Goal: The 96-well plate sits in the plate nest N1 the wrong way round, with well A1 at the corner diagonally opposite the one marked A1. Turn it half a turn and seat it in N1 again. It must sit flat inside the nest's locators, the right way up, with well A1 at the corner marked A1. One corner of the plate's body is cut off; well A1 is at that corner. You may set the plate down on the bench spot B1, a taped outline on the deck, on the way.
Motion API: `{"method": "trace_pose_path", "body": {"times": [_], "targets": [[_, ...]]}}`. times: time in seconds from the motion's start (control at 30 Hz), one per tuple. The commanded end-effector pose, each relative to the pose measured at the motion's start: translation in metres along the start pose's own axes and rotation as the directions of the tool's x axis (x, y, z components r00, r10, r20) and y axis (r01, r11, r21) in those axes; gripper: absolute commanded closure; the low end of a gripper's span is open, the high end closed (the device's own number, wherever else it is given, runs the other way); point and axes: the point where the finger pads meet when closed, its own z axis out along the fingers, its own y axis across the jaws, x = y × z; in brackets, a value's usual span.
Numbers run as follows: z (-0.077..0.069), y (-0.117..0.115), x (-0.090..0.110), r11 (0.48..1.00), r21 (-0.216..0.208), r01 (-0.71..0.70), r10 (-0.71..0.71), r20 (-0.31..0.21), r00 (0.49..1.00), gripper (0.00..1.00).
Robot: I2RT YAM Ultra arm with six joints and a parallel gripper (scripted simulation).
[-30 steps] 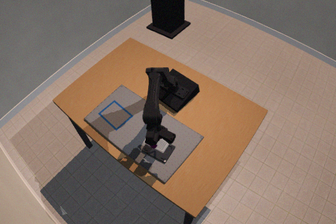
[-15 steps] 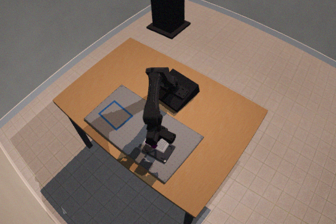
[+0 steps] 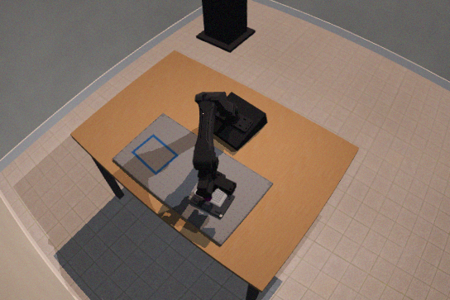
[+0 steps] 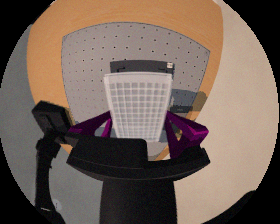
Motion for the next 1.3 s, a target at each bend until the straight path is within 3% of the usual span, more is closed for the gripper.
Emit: {"method": "trace_pose_path", "body": {"times": [0.0,0.07,0.17,0.33,0.37,0.43,0.53,0.73,0.83,0.9,0.93,0.97,1.27], "targets": [[0.004,-0.006,0.002,1.000,0.023,-0.006,0.005,0.013,1.000,1.00],[0.000,-0.011,0.001,0.999,0.044,-0.009,0.008,0.021,1.000,1.00],[0.017,-0.005,0.002,1.000,0.009,-0.004,0.004,0.010,1.000,1.00],[0.019,-0.006,-0.001,1.000,0.016,0.001,-0.001,0.013,1.000,1.00],[-0.001,-0.021,-0.003,0.997,0.082,-0.010,0.007,0.037,0.999,1.00],[0.005,-0.020,0.000,0.997,0.073,-0.014,0.011,0.033,0.999,1.00],[0.033,-0.006,0.002,1.000,0.008,-0.003,0.003,0.009,1.000,1.00],[0.032,-0.013,-0.001,0.999,0.038,-0.004,0.003,0.021,1.000,1.00],[0.044,-0.008,0.002,1.000,0.016,-0.005,0.005,0.012,1.000,1.00],[0.044,-0.008,0.002,1.000,0.016,-0.005,0.005,0.012,1.000,1.00],[0.027,-0.020,-0.001,0.998,0.067,-0.012,0.010,0.031,0.999,1.00],[0.025,-0.021,-0.002,0.997,0.073,-0.011,0.009,0.033,0.999,1.00],[0.034,-0.010,0.001,0.999,0.042,-0.006,0.005,0.022,1.000,1.00]]}}
